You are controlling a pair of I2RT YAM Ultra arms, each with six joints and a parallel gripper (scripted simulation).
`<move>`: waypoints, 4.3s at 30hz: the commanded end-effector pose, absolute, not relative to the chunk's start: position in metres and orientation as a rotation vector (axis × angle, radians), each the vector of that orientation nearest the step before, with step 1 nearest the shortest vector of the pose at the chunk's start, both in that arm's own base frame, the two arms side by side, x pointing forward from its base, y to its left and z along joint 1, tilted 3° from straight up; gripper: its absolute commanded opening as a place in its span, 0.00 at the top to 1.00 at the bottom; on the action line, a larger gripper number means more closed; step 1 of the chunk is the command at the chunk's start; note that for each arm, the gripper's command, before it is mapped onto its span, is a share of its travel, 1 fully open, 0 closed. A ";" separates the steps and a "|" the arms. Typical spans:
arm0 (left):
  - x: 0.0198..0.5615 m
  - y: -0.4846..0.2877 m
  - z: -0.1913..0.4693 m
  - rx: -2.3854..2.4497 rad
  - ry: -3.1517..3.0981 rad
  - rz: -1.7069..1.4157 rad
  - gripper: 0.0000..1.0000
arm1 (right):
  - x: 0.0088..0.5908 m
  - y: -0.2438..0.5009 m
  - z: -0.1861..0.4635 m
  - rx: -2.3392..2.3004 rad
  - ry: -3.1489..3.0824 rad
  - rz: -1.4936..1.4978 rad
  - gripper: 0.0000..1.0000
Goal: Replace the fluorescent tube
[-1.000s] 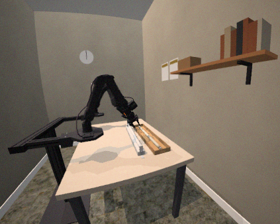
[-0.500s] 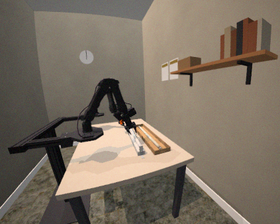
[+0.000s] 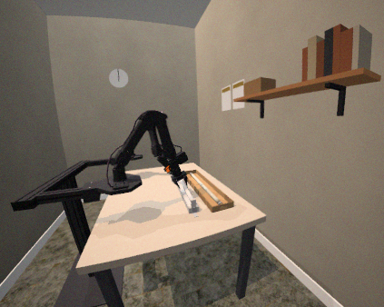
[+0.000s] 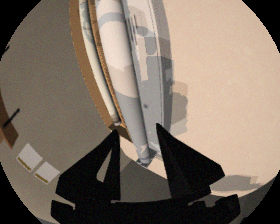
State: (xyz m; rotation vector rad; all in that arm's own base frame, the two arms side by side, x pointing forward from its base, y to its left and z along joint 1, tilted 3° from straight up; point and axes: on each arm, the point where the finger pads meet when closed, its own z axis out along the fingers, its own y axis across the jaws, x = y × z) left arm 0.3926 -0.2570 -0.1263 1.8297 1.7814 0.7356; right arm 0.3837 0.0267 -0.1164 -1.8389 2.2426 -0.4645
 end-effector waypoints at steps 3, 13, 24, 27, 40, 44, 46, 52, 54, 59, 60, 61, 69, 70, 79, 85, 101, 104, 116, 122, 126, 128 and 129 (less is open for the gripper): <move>0.405 -0.264 -0.129 1.828 1.768 0.723 0.51 | 0.410 0.029 -0.111 -1.799 2.195 -0.486 0.51; 0.424 -0.263 -0.146 1.815 1.767 0.722 0.51 | 0.419 0.036 -0.125 -1.790 2.178 -0.487 0.51; 0.409 -0.252 -0.154 1.834 1.795 0.729 0.51 | 0.423 0.028 -0.117 -1.767 2.178 -0.505 0.51; 0.427 -0.266 -0.127 1.776 1.765 0.727 0.51 | 0.412 0.027 -0.123 -1.785 2.191 -0.491 0.51; 0.420 -0.262 -0.134 1.802 1.772 0.733 0.89 | 0.409 0.026 -0.124 -1.794 2.198 -0.484 0.51; 0.420 -0.262 -0.134 1.802 1.772 0.733 0.89 | 0.409 0.026 -0.124 -1.794 2.198 -0.484 0.51; 0.420 -0.262 -0.134 1.802 1.772 0.733 0.89 | 0.409 0.026 -0.124 -1.794 2.198 -0.484 0.51; 0.420 -0.262 -0.134 1.802 1.772 0.733 0.89 | 0.409 0.026 -0.124 -1.794 2.198 -0.484 0.89; 0.418 -0.262 -0.139 1.811 1.772 0.730 0.89 | 0.416 0.027 -0.122 -1.778 2.192 -0.505 0.89; 0.420 -0.262 -0.135 1.801 1.772 0.729 0.89 | 0.424 0.026 -0.116 -1.754 2.184 -0.519 0.89; 0.420 -0.262 -0.135 1.801 1.772 0.729 0.89 | 0.424 0.026 -0.116 -1.754 2.184 -0.519 0.89; 0.420 -0.262 -0.135 1.801 1.772 0.729 0.89 | 0.424 0.026 -0.116 -1.754 2.184 -0.519 0.89; 0.420 -0.262 -0.135 1.801 1.772 0.729 0.89 | 0.424 0.026 -0.116 -1.754 2.184 -0.519 0.89; 0.420 -0.262 -0.135 1.801 1.772 0.729 0.89 | 0.424 0.026 -0.116 -1.754 2.184 -0.519 0.89; 0.428 -0.264 -0.128 1.787 1.792 0.701 0.89 | 0.415 0.025 -0.121 -1.784 2.224 -0.462 0.89; 0.427 -0.262 -0.132 1.800 1.806 0.707 0.89 | 0.417 0.028 -0.123 -1.798 2.225 -0.447 0.89; 0.422 -0.262 -0.135 1.901 1.898 0.586 0.89 | 0.402 0.023 -0.135 -1.900 2.329 -0.275 0.89; 0.429 -0.263 -0.130 1.867 1.880 0.613 0.89 | 0.414 0.023 -0.130 -1.857 2.308 -0.321 0.89; 0.416 -0.258 -0.146 2.009 2.004 0.457 0.89 | 0.405 0.023 -0.132 -1.954 2.403 -0.118 0.89; 0.422 -0.261 -0.139 2.008 2.012 0.432 0.89 | 0.409 0.023 -0.131 -1.961 2.413 -0.092 0.89; 0.421 -0.260 -0.142 2.029 2.034 0.404 0.89 | 0.410 0.022 -0.129 -1.968 2.428 -0.063 0.89; 0.421 -0.260 -0.142 2.041 2.046 0.386 0.89 | 0.409 0.022 -0.129 -1.976 2.440 -0.037 0.89; 0.420 -0.260 -0.142 2.047 2.052 0.376 0.89 | 0.409 0.022 -0.130 -1.980 2.446 -0.024 0.89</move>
